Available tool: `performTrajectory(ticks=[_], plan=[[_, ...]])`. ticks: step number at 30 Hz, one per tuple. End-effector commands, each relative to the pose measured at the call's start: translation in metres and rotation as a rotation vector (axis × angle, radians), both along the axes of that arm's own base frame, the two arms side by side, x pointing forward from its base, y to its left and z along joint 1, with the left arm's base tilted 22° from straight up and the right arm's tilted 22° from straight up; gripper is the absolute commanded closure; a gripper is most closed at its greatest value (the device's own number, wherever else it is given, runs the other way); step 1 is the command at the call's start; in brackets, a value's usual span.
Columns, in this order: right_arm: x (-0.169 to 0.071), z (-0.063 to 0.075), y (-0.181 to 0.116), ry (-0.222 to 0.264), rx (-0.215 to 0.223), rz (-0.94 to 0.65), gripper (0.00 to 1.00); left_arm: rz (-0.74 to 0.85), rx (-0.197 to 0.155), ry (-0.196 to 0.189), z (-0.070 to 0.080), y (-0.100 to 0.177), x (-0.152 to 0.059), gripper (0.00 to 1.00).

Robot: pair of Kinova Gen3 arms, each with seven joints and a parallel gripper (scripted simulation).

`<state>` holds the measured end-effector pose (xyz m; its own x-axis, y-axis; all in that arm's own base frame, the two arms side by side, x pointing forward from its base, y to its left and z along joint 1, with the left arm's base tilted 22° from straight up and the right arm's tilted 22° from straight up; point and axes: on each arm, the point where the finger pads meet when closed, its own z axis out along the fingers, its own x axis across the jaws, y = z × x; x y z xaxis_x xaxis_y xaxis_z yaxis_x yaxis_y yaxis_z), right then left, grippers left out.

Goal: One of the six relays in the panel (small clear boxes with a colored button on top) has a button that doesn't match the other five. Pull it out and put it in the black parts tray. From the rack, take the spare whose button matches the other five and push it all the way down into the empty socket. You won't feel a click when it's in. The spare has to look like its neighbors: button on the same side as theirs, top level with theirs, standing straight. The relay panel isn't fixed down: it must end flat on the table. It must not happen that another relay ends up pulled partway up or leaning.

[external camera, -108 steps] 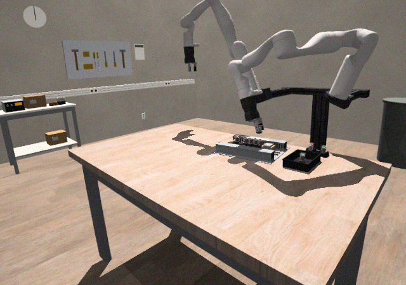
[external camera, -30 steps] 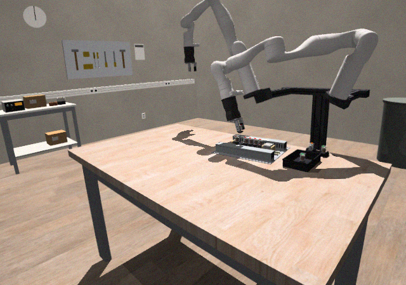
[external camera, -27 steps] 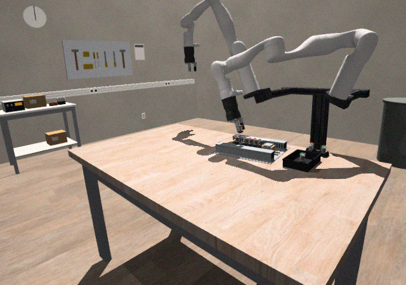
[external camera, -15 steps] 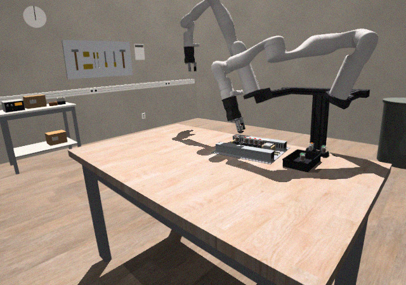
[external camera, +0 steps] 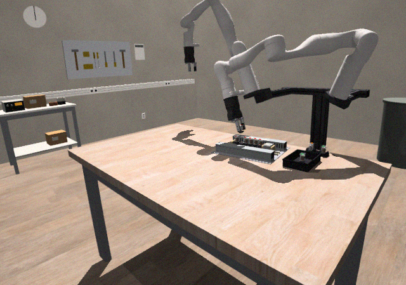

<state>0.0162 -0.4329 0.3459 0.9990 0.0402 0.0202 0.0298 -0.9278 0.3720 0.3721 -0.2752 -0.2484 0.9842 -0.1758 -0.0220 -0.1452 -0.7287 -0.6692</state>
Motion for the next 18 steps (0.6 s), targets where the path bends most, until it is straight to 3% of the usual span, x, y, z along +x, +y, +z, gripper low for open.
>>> performTrajectory(ticks=[1,18], plan=[[-0.0001,0.0006,-0.0002,-0.001,-0.001,0.000,0.00,-0.065,0.000,0.024,0.0010,-0.0010,0.0007,1.00],[-0.0001,0.0006,-0.0002,-0.001,-0.001,0.000,0.00,-0.255,0.011,0.100,0.0010,-0.0010,0.0008,1.00]])
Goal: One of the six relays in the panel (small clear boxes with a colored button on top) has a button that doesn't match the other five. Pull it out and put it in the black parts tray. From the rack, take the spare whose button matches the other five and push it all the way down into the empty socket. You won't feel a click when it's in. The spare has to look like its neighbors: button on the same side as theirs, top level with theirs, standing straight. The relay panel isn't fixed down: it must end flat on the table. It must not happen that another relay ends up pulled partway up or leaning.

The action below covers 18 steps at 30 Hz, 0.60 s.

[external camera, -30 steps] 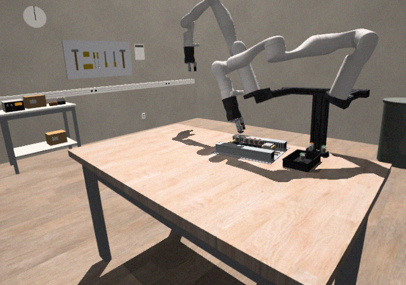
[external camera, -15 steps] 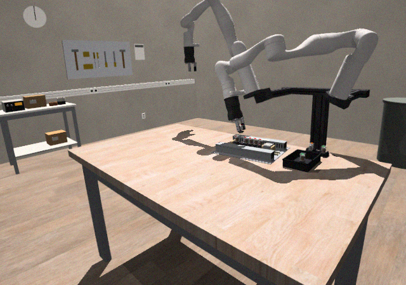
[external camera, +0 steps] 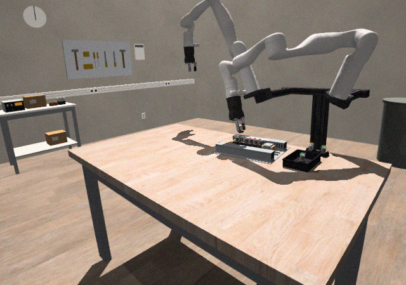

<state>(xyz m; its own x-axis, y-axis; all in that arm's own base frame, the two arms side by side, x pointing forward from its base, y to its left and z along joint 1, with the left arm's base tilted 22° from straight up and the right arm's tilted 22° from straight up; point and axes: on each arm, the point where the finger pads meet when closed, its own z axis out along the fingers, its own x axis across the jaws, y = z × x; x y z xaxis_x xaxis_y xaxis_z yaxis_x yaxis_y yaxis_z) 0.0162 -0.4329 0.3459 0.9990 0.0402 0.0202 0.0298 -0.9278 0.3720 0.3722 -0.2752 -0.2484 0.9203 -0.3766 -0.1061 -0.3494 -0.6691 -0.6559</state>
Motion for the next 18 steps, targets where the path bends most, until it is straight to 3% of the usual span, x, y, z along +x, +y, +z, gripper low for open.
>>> performTrajectory(ticks=[1,18], plan=[[-0.0001,0.0006,-0.0002,-0.001,-0.001,0.000,0.00,-0.057,0.000,0.021,0.0010,-0.0010,0.0007,1.00],[-0.0001,0.0006,-0.0002,-0.001,-0.001,0.000,0.00,-0.250,0.009,0.098,0.0009,-0.0010,0.0007,1.00]])
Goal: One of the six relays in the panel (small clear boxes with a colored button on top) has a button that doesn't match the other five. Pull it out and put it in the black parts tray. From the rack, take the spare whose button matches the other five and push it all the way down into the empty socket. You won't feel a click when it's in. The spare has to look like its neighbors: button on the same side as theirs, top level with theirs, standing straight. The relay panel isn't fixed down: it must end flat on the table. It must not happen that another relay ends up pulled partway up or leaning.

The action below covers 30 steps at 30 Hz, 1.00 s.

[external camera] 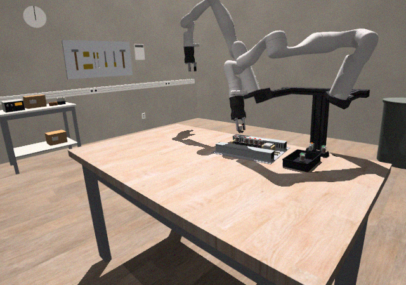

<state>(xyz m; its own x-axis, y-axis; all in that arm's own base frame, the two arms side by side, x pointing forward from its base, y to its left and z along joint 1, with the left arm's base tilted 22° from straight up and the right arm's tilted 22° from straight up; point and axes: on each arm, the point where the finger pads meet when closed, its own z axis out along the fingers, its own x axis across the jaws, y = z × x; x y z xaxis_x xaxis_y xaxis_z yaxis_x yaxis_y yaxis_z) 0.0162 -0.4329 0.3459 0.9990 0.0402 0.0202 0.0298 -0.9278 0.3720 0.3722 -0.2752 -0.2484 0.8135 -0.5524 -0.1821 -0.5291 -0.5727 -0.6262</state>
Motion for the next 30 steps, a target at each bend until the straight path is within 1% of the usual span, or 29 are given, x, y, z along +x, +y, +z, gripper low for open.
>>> performTrajectory(ticks=[1,19,30], plan=[[-0.0001,0.0006,-0.0002,-0.001,-0.001,0.000,0.00,-0.046,-0.001,0.017,0.0009,-0.0010,0.0007,1.00],[-0.0001,0.0006,-0.0002,-0.001,-0.001,0.000,0.00,-0.130,0.003,0.050,0.0009,-0.0010,0.0007,1.00],[-0.0001,0.0006,-0.0002,-0.001,-0.001,0.000,0.00,-0.281,0.010,0.111,0.0009,-0.0010,0.0006,1.00]])
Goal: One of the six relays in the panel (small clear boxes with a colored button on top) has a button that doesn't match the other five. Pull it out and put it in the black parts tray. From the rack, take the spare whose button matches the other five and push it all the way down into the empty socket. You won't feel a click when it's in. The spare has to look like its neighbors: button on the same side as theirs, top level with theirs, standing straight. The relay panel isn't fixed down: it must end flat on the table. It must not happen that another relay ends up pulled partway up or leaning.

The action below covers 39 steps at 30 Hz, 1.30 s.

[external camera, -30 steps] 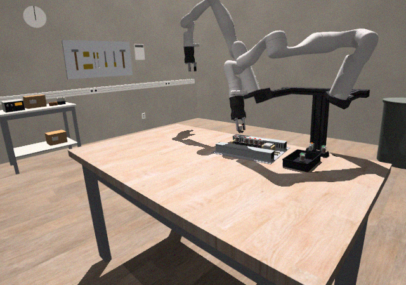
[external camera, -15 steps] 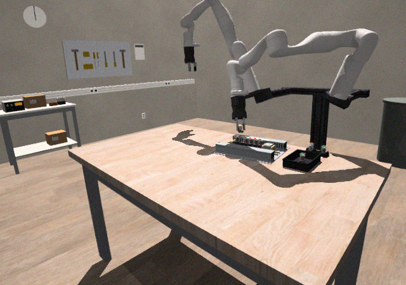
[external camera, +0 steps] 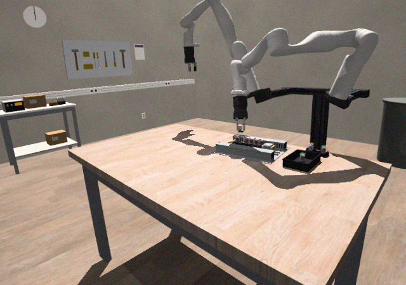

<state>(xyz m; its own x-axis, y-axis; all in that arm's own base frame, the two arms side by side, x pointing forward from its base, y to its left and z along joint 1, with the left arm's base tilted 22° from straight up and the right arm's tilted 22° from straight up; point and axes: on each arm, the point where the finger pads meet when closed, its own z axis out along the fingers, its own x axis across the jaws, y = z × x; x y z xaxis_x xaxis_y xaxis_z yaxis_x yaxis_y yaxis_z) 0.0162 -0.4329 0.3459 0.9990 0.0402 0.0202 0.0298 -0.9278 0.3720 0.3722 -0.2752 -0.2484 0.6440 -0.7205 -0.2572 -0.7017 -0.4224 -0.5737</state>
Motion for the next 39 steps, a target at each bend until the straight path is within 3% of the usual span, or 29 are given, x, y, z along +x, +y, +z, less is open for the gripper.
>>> performTrajectory(ticks=[1,39], plan=[[-0.0001,0.0006,-0.0002,-0.001,-0.001,0.000,0.00,-0.062,0.000,0.023,0.0009,-0.0010,0.0007,1.00],[-0.0001,0.0006,-0.0002,-0.001,-0.001,0.000,0.00,-0.486,0.022,0.193,0.0008,-0.0010,0.0007,1.00]])
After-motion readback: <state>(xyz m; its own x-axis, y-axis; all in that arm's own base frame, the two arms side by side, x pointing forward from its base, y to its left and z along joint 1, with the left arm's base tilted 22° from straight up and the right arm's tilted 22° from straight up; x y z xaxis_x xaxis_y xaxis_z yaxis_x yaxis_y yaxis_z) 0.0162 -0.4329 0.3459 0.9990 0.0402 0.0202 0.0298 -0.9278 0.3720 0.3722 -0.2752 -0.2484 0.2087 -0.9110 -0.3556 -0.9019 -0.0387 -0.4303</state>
